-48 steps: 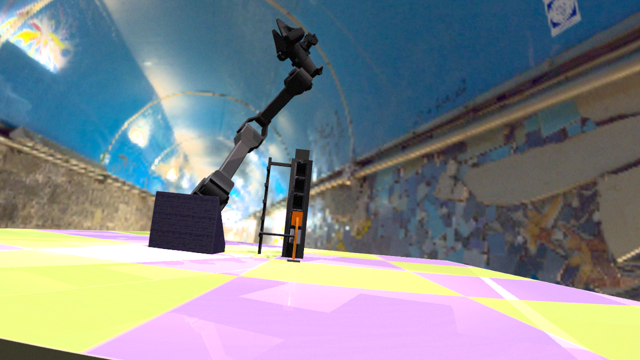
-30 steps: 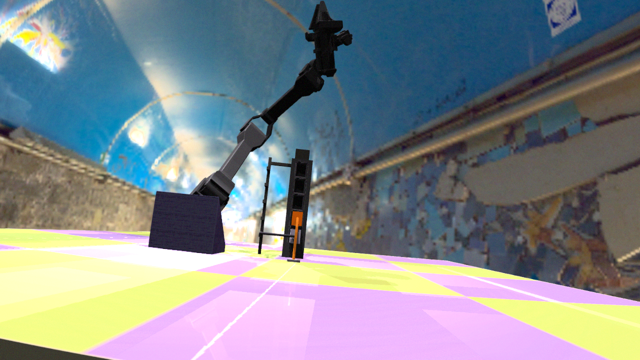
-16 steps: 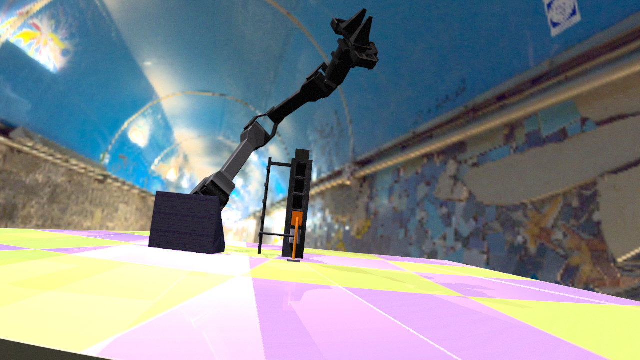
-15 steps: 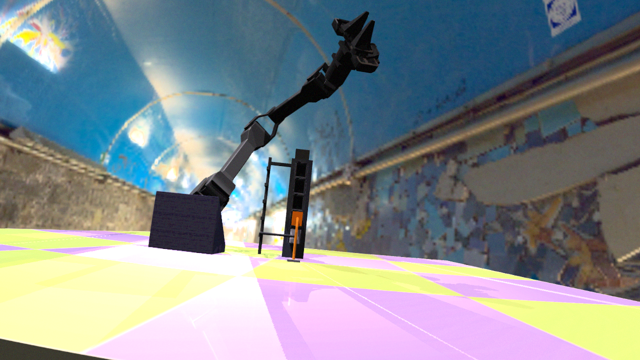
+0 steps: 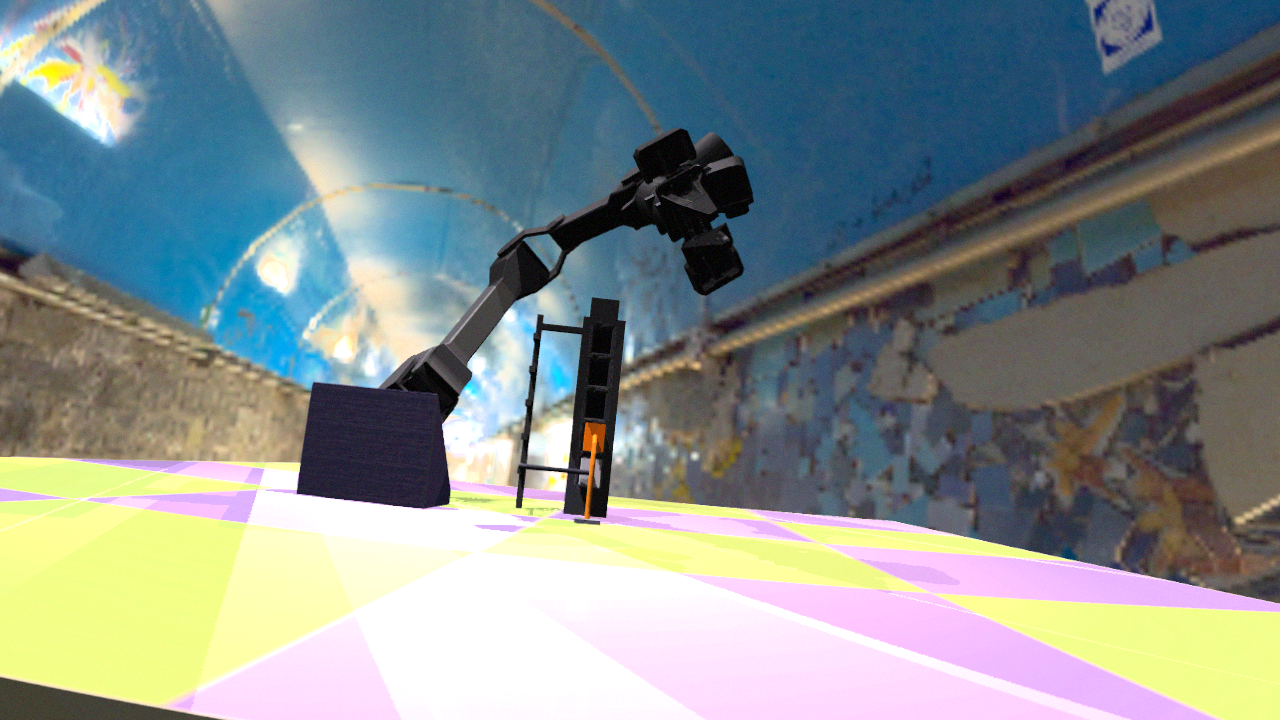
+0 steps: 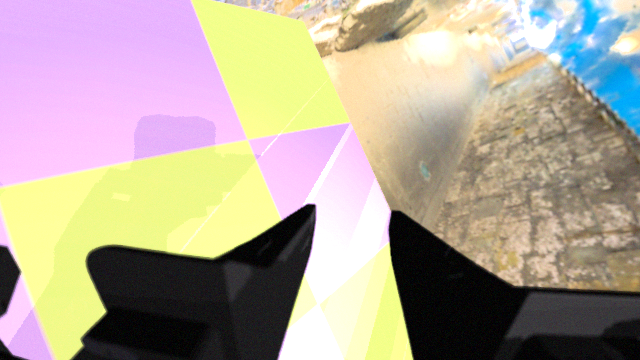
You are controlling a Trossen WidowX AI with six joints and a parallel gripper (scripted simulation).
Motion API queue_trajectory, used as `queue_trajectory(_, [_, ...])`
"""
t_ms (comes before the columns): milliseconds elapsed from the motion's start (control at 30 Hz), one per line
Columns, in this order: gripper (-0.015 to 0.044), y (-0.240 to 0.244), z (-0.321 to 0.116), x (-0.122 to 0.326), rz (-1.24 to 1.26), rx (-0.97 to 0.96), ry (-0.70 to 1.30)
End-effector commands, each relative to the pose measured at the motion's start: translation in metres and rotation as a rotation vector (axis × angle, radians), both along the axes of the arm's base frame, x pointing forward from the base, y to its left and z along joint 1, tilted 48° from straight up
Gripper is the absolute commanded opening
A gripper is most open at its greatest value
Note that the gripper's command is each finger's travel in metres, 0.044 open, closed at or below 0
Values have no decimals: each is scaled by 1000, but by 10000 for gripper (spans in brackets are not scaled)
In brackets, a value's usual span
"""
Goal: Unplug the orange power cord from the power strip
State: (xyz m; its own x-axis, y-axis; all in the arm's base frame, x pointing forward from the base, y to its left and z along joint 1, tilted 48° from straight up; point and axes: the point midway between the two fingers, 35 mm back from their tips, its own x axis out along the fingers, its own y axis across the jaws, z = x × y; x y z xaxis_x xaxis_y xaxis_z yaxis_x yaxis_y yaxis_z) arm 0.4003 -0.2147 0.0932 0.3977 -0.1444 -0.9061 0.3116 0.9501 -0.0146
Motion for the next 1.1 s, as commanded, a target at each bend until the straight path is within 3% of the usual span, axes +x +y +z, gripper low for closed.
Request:
queue_trajectory(0, [160, 53, -37, -35, -144, 322, 153])
queue_trajectory(167, [160, 115, -56, -83, -387, 668, 400])
queue_trajectory(367, [160, 179, -49, -133, -764, 989, 769])
queue_trajectory(1067, [160, 190, -41, -139, -811, 1017, 814])
